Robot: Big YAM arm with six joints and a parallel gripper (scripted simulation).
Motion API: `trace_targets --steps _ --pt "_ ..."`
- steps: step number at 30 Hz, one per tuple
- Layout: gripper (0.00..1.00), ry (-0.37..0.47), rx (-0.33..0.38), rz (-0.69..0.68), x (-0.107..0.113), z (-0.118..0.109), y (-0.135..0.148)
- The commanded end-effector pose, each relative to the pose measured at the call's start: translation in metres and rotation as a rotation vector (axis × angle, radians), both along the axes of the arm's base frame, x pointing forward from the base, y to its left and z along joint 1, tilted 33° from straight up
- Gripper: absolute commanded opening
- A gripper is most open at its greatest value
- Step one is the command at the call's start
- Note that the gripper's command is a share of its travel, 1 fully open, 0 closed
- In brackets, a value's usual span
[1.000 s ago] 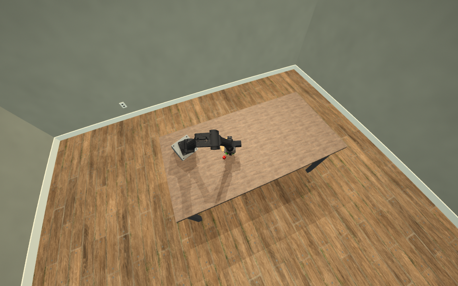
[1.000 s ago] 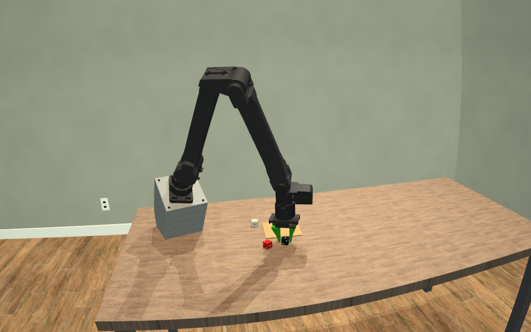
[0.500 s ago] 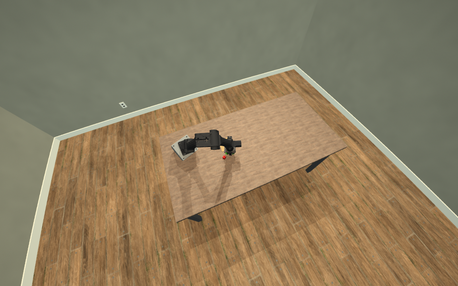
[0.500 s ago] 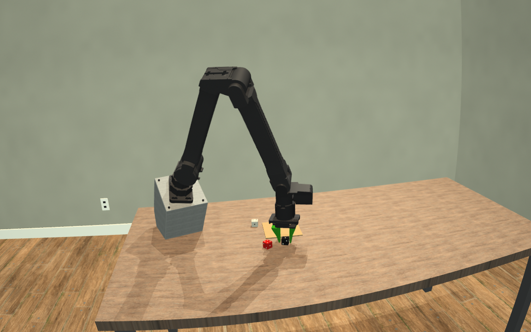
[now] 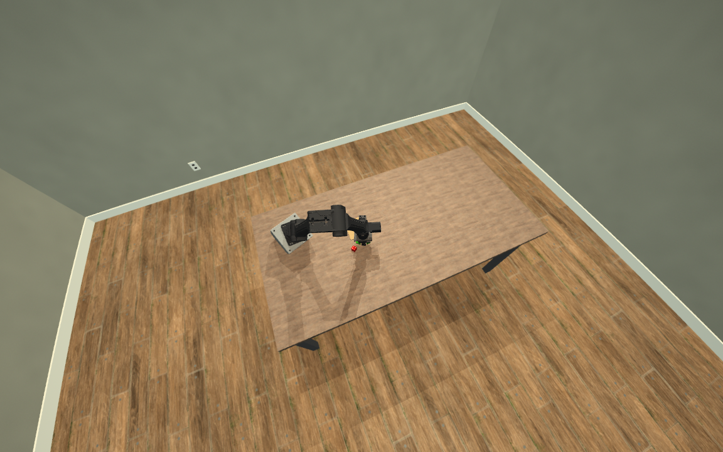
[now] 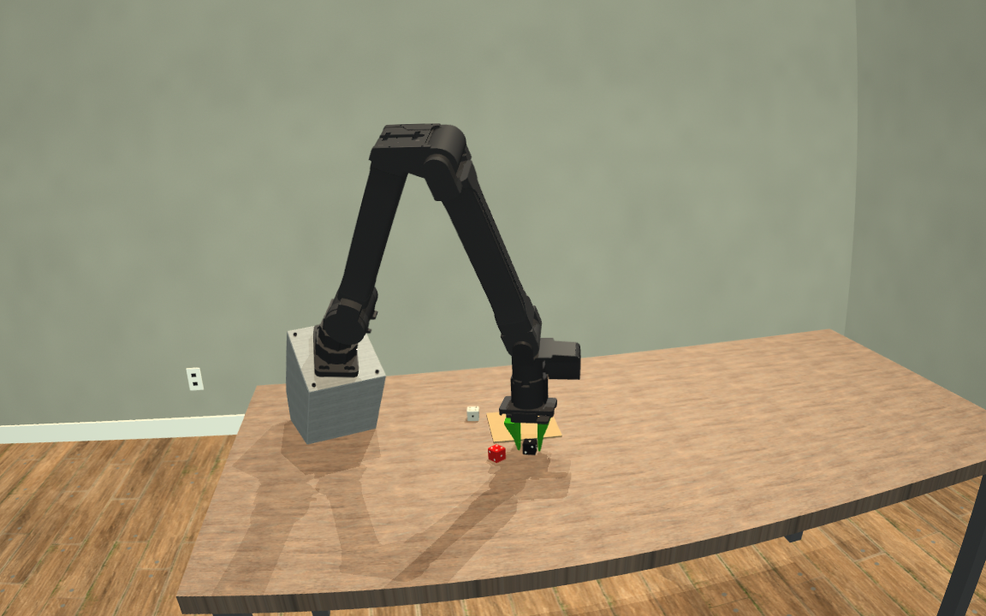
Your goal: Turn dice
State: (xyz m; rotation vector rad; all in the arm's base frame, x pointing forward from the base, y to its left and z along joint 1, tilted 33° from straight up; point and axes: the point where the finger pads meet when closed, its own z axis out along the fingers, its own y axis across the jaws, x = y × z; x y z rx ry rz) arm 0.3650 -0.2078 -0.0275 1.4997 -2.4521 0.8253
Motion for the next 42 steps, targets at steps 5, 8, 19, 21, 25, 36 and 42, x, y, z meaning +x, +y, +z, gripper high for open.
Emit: trace_targets --steps 5,8,19,21,25,36,42 --pt "0.39 -0.002 0.000 0.007 0.0066 -0.0027 -0.0044" --pt "0.20 -0.002 0.000 0.007 0.0066 -0.0027 -0.0044" --pt "0.20 -0.002 0.000 0.006 0.0066 -0.0027 -0.0044" --pt "0.20 -0.002 0.000 0.006 0.0066 -0.0027 -0.0044" --pt "0.20 -0.002 0.000 0.006 0.0066 -0.0027 -0.0044" --pt "0.20 -0.002 0.000 0.006 0.0066 -0.0027 -0.0044" --pt "0.20 -0.002 0.001 0.006 0.0065 -0.0028 -0.0041"
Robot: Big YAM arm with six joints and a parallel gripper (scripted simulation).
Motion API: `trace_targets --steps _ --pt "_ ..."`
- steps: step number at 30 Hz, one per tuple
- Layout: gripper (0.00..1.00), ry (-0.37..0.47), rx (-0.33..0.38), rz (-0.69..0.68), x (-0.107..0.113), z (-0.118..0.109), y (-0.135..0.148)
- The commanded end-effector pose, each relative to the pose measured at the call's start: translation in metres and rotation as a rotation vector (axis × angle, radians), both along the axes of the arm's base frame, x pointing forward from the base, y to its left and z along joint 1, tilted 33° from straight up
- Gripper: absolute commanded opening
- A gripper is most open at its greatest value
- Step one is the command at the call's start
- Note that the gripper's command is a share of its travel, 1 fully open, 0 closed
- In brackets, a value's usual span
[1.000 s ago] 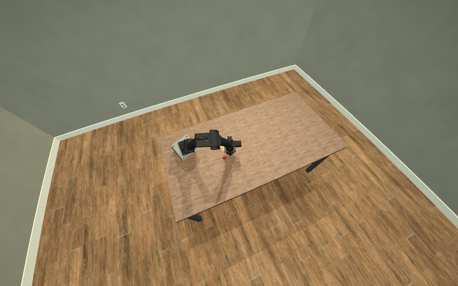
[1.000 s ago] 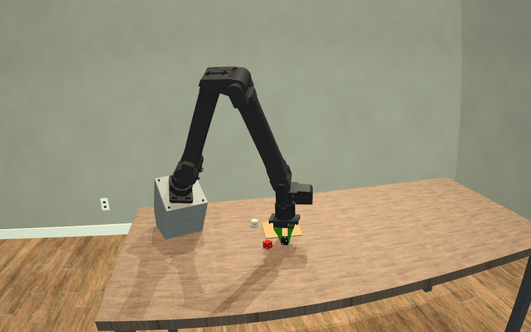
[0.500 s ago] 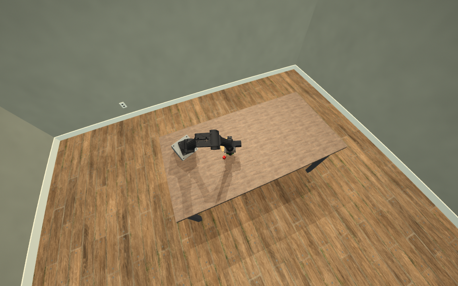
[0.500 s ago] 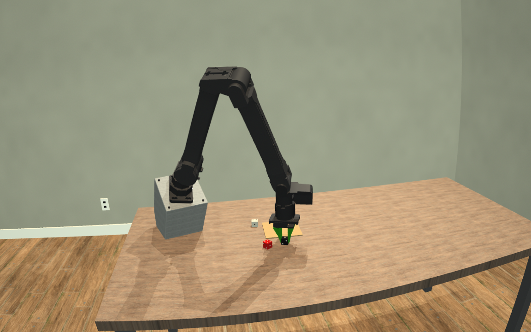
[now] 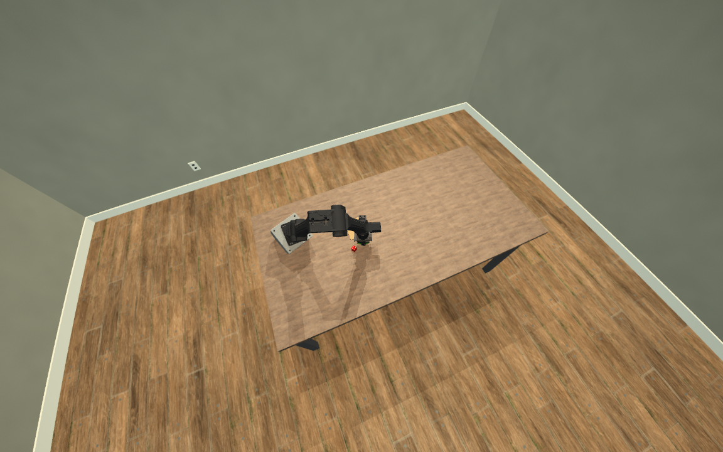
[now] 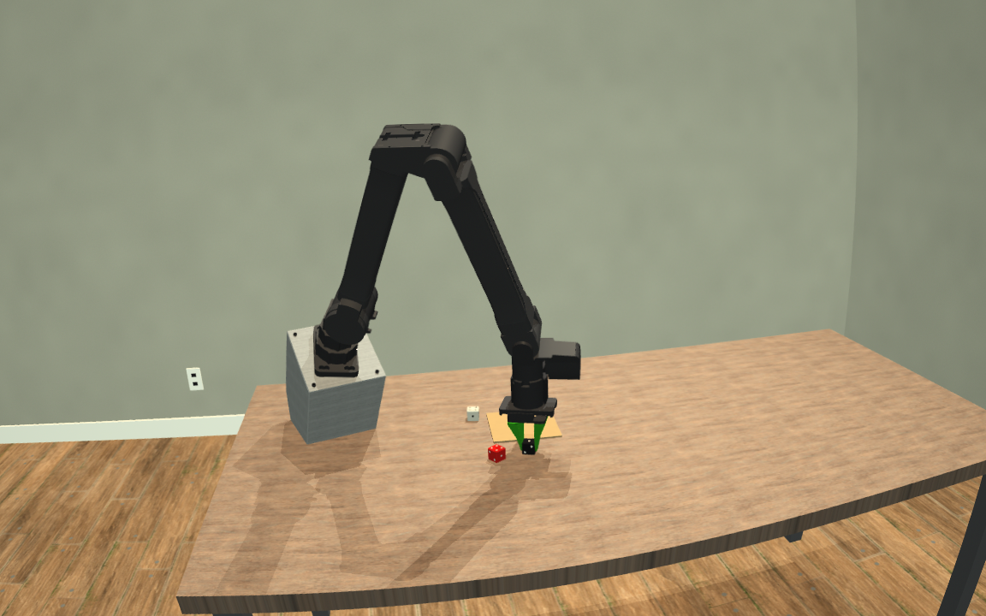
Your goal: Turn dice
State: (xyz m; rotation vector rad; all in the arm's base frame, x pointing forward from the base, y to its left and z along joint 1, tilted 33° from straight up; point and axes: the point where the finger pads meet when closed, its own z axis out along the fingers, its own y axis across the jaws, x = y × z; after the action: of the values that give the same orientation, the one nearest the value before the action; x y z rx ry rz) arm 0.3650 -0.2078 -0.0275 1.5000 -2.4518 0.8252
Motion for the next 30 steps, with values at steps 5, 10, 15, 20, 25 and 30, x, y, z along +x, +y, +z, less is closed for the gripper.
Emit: trace_targets --steps 5,10,15,20,25,30 --pt "0.20 -0.019 0.000 0.012 0.008 0.012 0.009" --pt "0.20 -0.008 0.001 0.011 -0.002 0.031 0.024" --pt "0.20 -0.041 -0.006 0.011 0.007 0.074 0.040" --pt "0.20 -0.025 -0.001 0.011 -0.004 0.084 0.051" --pt "0.20 -0.037 -0.002 0.003 0.000 0.098 0.053" --pt "0.20 -0.016 0.002 -0.010 -0.007 0.090 0.050"
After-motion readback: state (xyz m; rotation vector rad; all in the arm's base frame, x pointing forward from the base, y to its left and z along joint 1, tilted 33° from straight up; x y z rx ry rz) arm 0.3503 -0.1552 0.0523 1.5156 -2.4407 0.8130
